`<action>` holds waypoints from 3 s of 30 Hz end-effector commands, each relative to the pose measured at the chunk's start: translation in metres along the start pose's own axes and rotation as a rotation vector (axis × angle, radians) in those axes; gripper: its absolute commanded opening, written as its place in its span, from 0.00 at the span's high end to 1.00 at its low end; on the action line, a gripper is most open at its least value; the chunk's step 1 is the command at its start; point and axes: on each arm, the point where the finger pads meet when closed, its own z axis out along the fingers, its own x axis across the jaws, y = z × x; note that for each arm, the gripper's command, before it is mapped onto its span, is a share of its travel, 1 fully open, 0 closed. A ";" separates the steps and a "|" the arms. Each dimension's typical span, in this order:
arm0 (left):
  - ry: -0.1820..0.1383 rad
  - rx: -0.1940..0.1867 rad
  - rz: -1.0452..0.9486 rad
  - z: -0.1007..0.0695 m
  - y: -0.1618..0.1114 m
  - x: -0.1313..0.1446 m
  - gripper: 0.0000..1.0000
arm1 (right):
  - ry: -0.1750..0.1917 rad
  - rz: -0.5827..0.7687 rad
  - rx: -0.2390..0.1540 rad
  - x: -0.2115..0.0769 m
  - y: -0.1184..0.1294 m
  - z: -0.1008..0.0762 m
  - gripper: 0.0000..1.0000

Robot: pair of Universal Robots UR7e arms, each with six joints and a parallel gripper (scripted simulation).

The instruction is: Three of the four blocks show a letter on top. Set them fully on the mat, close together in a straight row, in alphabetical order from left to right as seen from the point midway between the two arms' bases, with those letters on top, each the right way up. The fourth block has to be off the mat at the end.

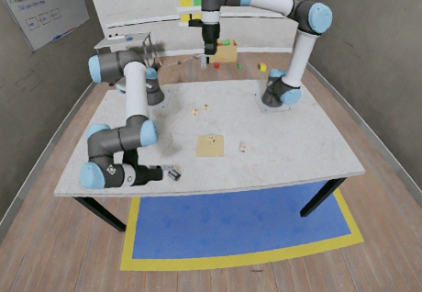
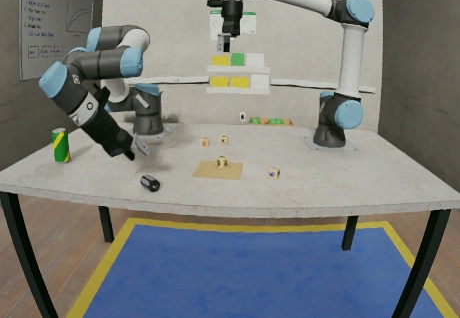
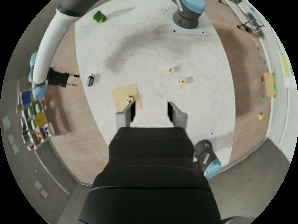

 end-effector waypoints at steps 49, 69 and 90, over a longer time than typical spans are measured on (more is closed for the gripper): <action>0.027 -0.035 -0.148 0.077 0.435 -0.137 0.00 | 0.001 -0.001 -0.002 0.001 0.000 -0.001 0.00; 0.044 -0.036 -0.227 0.108 0.654 -0.022 0.00 | 0.001 -0.001 -0.002 0.001 0.000 -0.001 0.00; 0.054 -0.029 -0.305 0.134 0.778 0.183 0.00 | 0.001 -0.001 -0.002 0.001 0.000 -0.001 0.00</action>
